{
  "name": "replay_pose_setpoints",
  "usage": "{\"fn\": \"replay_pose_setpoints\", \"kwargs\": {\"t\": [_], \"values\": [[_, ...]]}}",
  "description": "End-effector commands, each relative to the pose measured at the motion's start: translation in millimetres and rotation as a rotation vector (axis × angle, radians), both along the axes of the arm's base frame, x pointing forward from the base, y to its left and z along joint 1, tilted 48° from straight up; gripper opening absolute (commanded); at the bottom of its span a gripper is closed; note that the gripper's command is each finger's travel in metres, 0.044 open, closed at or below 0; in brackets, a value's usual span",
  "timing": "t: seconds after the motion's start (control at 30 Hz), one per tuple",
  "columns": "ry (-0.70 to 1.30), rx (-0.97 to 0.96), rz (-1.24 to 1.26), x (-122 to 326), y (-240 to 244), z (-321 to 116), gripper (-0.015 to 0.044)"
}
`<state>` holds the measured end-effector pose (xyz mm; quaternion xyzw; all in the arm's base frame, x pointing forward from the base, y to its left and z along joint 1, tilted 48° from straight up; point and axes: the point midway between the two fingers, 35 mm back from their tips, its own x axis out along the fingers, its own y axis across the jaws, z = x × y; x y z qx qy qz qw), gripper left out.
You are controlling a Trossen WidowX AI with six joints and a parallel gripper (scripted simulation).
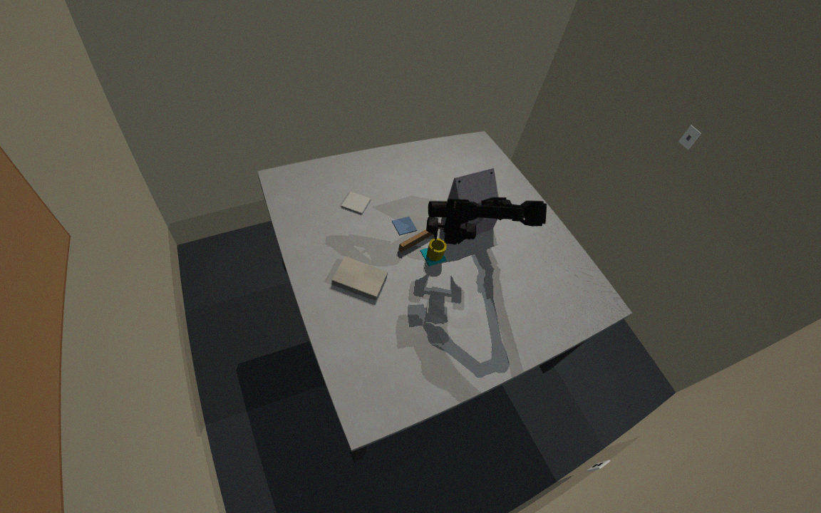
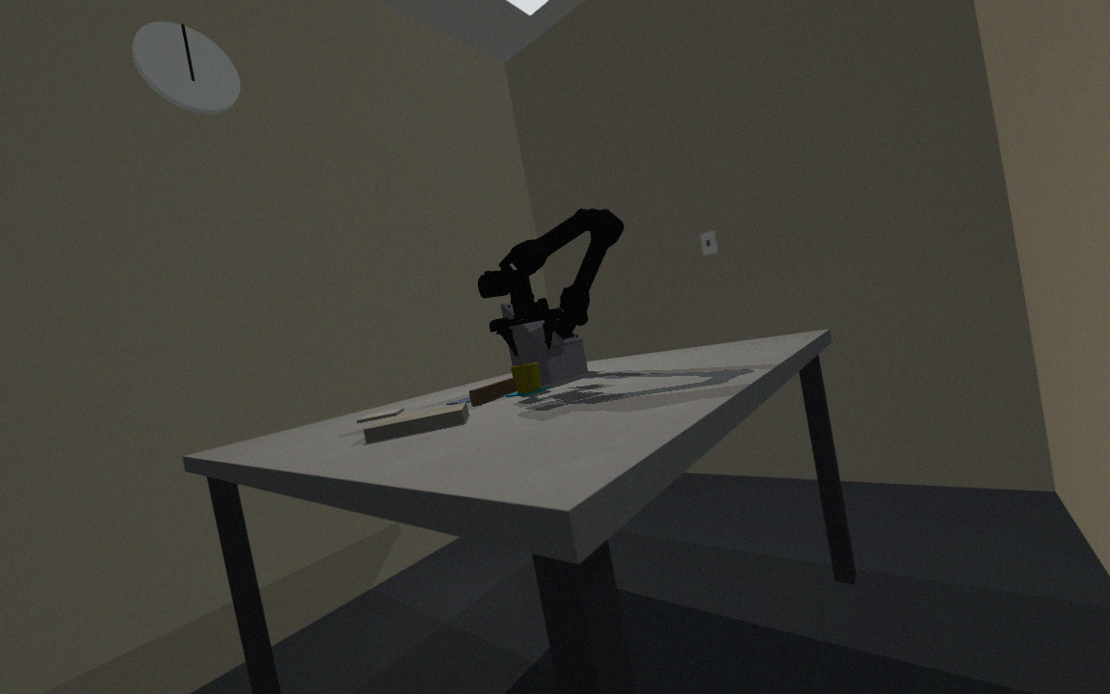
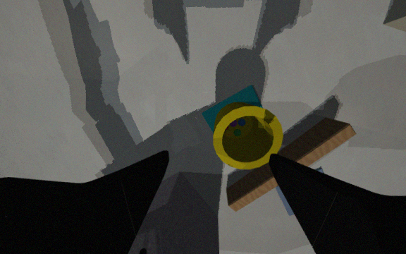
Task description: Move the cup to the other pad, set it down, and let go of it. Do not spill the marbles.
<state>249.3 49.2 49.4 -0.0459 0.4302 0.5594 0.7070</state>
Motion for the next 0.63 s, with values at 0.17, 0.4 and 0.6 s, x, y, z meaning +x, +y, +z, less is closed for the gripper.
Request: {"fn": "replay_pose_setpoints", "kwargs": {"t": [0.17, 0.4, 0.6], "values": [[-0.015, -0.012, -0.004, 1.5, -30.0, 24.7, 0.0440], [-0.017, -0.011, -0.004, 0.3, -41.2, 35.7, 0.0440], [-0.013, -0.006, -0.007, 0.5, -37.6, 32.5, 0.0440]]}}
